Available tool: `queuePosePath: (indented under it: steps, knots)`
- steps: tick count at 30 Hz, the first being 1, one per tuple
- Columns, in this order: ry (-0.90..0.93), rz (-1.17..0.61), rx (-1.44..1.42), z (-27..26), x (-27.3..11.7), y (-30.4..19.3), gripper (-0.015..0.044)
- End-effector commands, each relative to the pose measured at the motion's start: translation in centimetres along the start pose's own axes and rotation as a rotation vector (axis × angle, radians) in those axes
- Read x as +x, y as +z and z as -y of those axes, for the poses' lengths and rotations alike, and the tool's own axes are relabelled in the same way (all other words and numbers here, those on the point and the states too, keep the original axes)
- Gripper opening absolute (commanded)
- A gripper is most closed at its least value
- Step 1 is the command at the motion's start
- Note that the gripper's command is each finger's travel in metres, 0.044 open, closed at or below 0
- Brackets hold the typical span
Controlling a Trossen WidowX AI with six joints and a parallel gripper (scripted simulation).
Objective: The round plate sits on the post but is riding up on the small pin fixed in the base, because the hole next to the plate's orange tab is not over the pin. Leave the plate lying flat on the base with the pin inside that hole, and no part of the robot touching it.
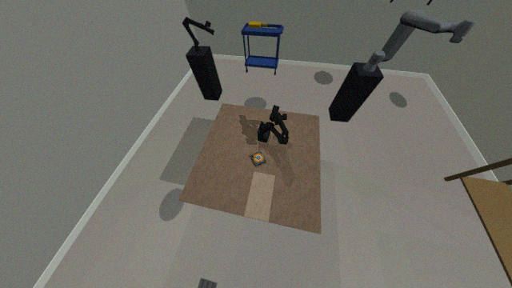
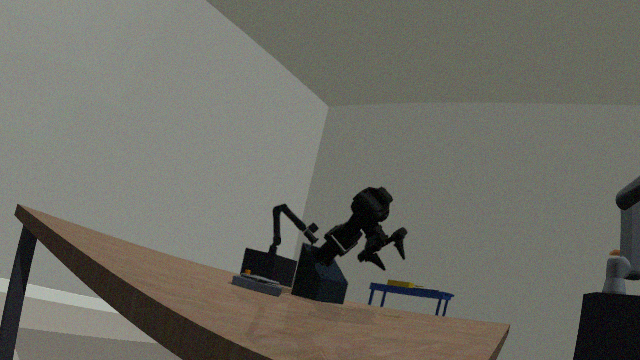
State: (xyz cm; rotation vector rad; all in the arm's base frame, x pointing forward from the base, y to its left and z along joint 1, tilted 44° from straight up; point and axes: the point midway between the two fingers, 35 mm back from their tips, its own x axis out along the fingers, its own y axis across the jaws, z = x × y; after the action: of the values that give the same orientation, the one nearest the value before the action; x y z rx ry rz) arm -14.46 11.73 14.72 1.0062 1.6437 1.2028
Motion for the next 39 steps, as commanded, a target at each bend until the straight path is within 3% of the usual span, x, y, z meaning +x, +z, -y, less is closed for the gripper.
queuePosePath:
  steps: [1, 8, 10, 15, 19, 24, 34, 39]
  knots:
    - [-0.009, -0.010, -0.016, 0.1, -0.1, -0.2, 0.0374]
    - [-0.237, -0.441, -0.658, 5.4, -5.5, -6.8, 0.0190]
    - [-0.249, -0.490, -0.726, 5.9, -6.3, -7.3, 0.0137]
    - [-0.276, -0.870, -1.224, 9.9, -13.0, -9.3, 0.0006]
    - [-0.245, -1.079, -1.481, 11.8, -16.9, -9.1, 0.0000]
    - [-0.086, -1.507, -1.968, 15.1, -24.2, -6.3, 0.0000]
    - [0.242, -1.981, -2.422, 17.4, -30.9, 0.3, 0.0000]
    - [0.501, -2.297, -2.688, 18.3, -33.7, 6.8, 0.0000]
